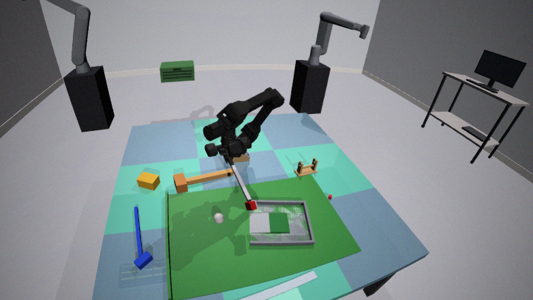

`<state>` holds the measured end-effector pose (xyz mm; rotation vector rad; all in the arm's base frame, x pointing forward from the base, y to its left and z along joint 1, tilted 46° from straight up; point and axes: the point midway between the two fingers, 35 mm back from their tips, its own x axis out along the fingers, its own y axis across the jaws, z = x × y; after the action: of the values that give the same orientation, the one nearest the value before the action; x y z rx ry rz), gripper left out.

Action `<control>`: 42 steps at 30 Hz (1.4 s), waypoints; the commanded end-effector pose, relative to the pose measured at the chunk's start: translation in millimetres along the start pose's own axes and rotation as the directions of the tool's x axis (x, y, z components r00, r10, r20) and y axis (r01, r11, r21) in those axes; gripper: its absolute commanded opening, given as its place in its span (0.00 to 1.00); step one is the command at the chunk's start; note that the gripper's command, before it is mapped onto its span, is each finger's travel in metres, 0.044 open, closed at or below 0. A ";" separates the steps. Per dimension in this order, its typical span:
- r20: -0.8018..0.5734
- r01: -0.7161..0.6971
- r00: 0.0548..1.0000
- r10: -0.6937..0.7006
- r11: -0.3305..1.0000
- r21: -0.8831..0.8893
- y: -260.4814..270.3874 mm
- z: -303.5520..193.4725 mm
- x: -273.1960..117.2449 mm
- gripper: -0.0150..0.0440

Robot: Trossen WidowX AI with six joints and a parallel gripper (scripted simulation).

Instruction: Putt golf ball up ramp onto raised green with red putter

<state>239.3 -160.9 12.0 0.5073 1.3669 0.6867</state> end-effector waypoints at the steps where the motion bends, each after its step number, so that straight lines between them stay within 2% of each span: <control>1: -0.006 0.007 1.000 -0.006 0.988 0.154 -29.2 -17.2 0.3 0.25; 11: -0.030 0.017 1.000 -0.005 0.910 0.415 -74.4 -54.2 6.2 0.25; 18: -0.030 0.017 1.000 -0.005 0.908 0.419 -75.3 -54.8 8.4 0.25; 28: -0.030 0.017 1.000 -0.004 0.908 0.419 -75.3 -55.6 43.7 0.25; 42: -0.030 0.016 1.000 -0.004 0.908 0.418 -75.5 -55.7 59.7 0.25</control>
<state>198.0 -180.1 -86.1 0.8264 1.5559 0.3893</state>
